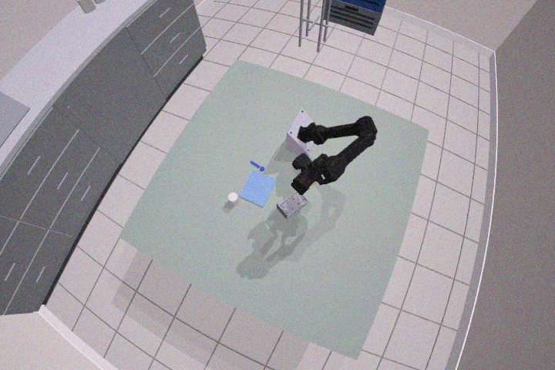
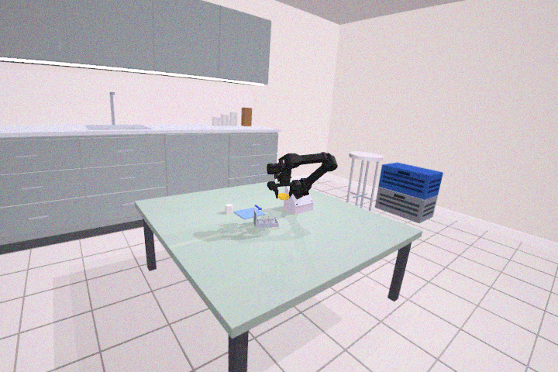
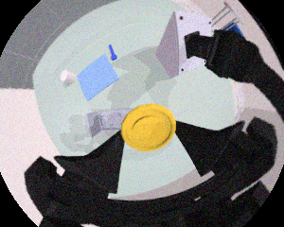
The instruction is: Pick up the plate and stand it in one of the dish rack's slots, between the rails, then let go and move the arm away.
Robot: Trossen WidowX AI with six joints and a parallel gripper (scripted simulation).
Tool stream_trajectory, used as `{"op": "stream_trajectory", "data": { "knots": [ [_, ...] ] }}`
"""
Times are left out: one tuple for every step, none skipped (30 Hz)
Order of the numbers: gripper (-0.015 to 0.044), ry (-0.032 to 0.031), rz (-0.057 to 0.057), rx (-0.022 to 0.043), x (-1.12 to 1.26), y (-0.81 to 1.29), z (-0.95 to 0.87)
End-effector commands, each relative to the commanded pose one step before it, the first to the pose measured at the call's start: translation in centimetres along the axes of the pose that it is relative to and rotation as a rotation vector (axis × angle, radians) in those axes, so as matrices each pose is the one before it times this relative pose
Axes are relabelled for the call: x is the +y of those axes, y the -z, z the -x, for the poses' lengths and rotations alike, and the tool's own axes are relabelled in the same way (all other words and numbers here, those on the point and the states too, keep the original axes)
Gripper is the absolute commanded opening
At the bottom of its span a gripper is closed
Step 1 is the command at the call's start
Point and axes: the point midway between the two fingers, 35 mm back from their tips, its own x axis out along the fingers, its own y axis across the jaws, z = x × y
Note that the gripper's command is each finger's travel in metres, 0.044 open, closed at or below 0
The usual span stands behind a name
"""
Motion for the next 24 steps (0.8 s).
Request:
{"op": "stream_trajectory", "data": {
  "knots": [
    [0.0,-0.00351,0.0461,-0.08773,-0.041,-0.621,-1.091],
    [0.0,-0.00072,0.0141,-0.0236,-0.001,-0.125,-0.314],
    [0.0,-0.00111,0.0141,-0.02347,0.002,-0.117,-0.308],
    [0.0,-0.0015,0.0141,-0.02334,0.005,-0.11,-0.303],
    [0.0,-0.00189,0.0141,-0.02321,0.008,-0.102,-0.297],
    [0.0,-0.00229,0.0141,-0.02308,0.011,-0.095,-0.291],
    [0.0,-0.00268,0.0141,-0.02294,0.014,-0.087,-0.286],
    [0.0,-0.00307,0.014,-0.0228,0.017,-0.08,-0.28],
    [0.0,-0.00259,0.0144,-0.02167,0.023,-0.059,-0.279],
    [0.0,-0.00294,0.0144,-0.02154,0.025,-0.052,-0.274],
    [0.0,-0.00329,0.0144,-0.02142,0.027,-0.046,-0.268],
    [0.0,-0.00364,0.0143,-0.02129,0.03,-0.039,-0.262],
    [0.0,-0.00398,0.0143,-0.02116,0.032,-0.033,-0.256],
    [0.0,-0.00433,0.0142,-0.02103,0.034,-0.027,-0.249],
    [0.0,-0.00468,0.0141,-0.0209,0.037,-0.02,-0.243],
    [0.0,-0.00502,0.0141,-0.02077,0.039,-0.014,-0.237],
    [0.0,-0.00536,0.014,-0.02063,0.041,-0.009,-0.23],
    [0.0,-0.00571,0.0139,-0.0205,0.043,-0.003,-0.223],
    [0.0,-0.00709,0.013,-0.0214,0.044,-0.014,-0.208],
    [0.0,-0.00749,0.013,-0.02133,0.047,-0.009,-0.201],
    [0.0,-0.00787,0.0128,-0.02116,0.049,-0.003,-0.194],
    [0.0,-0.00824,0.0127,-0.021,0.052,0.002,-0.186],
    [0.0,-0.00861,0.0126,-0.02083,0.054,0.007,-0.179],
    [0.0,-0.00897,0.0124,-0.02066,0.056,0.012,-0.171]
  ]
}}
